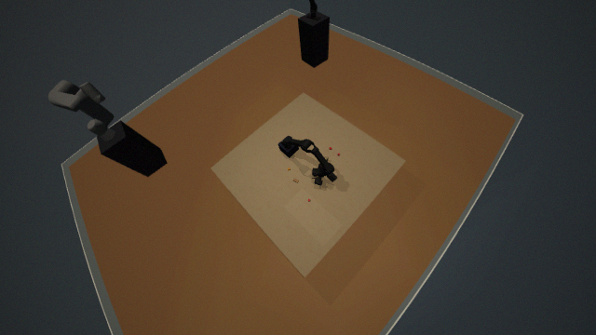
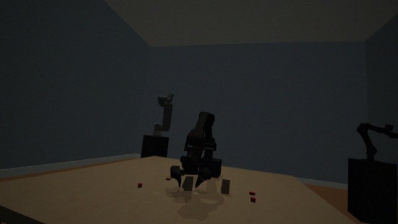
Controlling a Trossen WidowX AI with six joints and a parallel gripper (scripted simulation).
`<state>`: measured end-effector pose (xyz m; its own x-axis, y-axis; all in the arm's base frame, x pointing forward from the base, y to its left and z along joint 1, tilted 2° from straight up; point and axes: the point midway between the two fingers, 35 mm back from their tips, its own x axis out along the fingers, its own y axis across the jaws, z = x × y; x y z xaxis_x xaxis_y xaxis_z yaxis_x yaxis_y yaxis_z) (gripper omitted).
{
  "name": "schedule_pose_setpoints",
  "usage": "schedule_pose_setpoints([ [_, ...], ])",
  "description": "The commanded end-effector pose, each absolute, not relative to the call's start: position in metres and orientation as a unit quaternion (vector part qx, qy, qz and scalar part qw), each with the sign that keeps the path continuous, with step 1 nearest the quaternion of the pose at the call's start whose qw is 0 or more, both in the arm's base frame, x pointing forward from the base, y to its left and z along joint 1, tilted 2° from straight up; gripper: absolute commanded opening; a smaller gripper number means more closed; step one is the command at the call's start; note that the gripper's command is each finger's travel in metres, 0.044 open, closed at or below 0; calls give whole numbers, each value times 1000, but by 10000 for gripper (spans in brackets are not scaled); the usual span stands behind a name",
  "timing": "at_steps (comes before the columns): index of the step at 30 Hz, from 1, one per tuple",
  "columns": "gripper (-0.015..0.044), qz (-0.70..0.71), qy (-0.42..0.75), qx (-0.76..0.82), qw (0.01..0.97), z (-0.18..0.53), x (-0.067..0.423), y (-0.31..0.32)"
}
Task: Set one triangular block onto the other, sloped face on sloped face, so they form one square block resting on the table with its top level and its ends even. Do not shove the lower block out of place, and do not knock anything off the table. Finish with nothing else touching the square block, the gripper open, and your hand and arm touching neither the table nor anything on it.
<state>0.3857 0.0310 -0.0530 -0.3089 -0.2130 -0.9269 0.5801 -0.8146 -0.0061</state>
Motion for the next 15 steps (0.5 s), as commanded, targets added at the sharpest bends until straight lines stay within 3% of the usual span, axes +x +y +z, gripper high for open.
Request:
schedule_pose_setpoints([
  [1, 309, -791, 173, 529, 254, -54, 385, 30],
  [6, 177, -791, 173, 529, 254, -54, 385, 30],
  [15, 98, -791, 173, 529, 254, -54, 385, 30],
])
